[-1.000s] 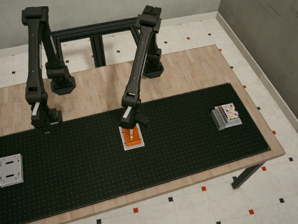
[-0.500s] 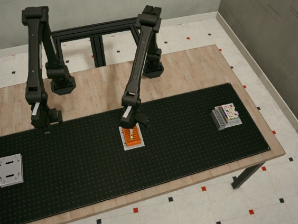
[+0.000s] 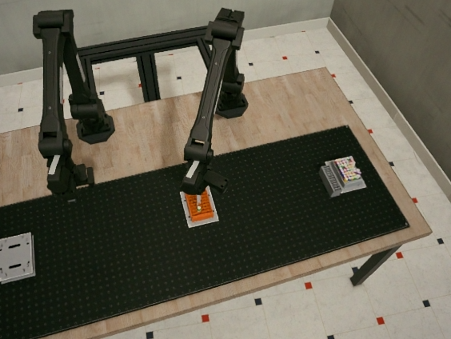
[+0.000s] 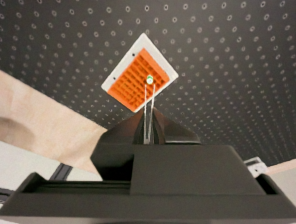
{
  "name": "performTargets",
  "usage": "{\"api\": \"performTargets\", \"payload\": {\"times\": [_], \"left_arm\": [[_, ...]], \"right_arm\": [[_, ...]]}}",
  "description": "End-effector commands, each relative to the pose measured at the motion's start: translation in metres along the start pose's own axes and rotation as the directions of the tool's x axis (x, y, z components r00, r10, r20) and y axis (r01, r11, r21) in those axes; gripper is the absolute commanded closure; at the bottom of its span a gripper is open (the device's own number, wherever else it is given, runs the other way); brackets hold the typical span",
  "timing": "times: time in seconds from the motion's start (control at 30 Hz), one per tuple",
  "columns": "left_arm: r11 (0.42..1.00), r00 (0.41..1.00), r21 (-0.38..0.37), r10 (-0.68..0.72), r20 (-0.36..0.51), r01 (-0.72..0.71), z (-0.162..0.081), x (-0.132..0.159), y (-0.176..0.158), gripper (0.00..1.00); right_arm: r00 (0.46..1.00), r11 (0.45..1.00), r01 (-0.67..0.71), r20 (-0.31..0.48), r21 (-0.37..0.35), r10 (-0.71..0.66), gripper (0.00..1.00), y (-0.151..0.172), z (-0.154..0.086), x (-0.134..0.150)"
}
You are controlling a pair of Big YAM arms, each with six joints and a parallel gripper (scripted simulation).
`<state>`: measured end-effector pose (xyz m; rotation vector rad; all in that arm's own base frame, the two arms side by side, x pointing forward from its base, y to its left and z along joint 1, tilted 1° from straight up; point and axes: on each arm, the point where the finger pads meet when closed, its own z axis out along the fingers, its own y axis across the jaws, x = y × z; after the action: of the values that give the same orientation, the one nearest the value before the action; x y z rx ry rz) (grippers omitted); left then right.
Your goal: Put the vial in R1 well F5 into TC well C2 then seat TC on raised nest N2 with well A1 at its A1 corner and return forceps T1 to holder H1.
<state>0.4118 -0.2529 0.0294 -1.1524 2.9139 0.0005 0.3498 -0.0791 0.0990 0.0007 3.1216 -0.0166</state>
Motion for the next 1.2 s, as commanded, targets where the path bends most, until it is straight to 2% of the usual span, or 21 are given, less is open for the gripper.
{"api": "performTargets", "payload": {"times": [0.0,1.17], "left_arm": [[0.996,1.0,0.085,0.004,0.02,-0.005,-0.036,0.001,-0.028,0.89],[0.998,1.0,0.056,0.004,0.013,-0.005,-0.024,0.004,-0.013,0.89]], "right_arm": [[1.0,1.0,0.008,-0.014,-0.004,-0.008,0.0,0.0,0.0,-0.001],[1.0,1.0,0.008,-0.014,-0.004,-0.008,0.0,0.0,0.0,-0.001]]}}
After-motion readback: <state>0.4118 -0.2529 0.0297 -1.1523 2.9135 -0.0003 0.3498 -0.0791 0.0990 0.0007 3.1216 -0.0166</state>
